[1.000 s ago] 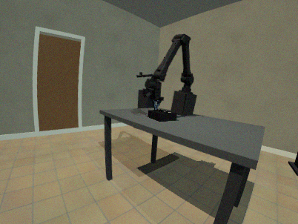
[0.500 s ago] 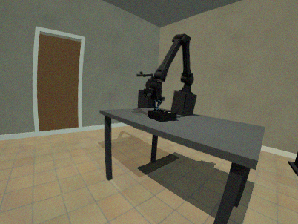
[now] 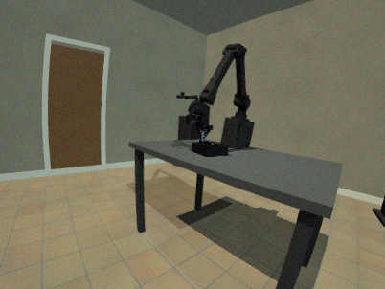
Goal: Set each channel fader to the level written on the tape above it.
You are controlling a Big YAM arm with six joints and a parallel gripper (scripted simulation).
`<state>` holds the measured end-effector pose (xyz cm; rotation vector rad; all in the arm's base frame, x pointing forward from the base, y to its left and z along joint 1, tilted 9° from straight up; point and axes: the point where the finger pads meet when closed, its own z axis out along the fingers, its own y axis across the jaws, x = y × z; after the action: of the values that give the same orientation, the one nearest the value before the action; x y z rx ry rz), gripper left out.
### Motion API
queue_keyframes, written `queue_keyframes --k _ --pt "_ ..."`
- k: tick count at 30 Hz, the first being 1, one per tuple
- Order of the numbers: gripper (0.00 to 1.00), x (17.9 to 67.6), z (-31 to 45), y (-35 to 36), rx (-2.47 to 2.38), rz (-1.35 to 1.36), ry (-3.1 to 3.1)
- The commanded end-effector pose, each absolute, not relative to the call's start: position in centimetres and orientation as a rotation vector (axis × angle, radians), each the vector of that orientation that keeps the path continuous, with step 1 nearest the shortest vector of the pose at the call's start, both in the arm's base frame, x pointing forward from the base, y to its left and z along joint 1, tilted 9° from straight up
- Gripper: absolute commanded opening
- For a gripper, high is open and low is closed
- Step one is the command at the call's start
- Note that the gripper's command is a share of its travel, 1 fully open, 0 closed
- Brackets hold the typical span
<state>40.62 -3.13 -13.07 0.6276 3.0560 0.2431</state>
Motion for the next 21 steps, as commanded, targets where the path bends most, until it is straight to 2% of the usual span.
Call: queue_keyframes --k 1,21 --pt "0.00 41.32 -11.71 -2.95 0.617 0.246 3.019" --pt "0.00 41.22 -11.72 -3.12 0.620 0.246 3.026"
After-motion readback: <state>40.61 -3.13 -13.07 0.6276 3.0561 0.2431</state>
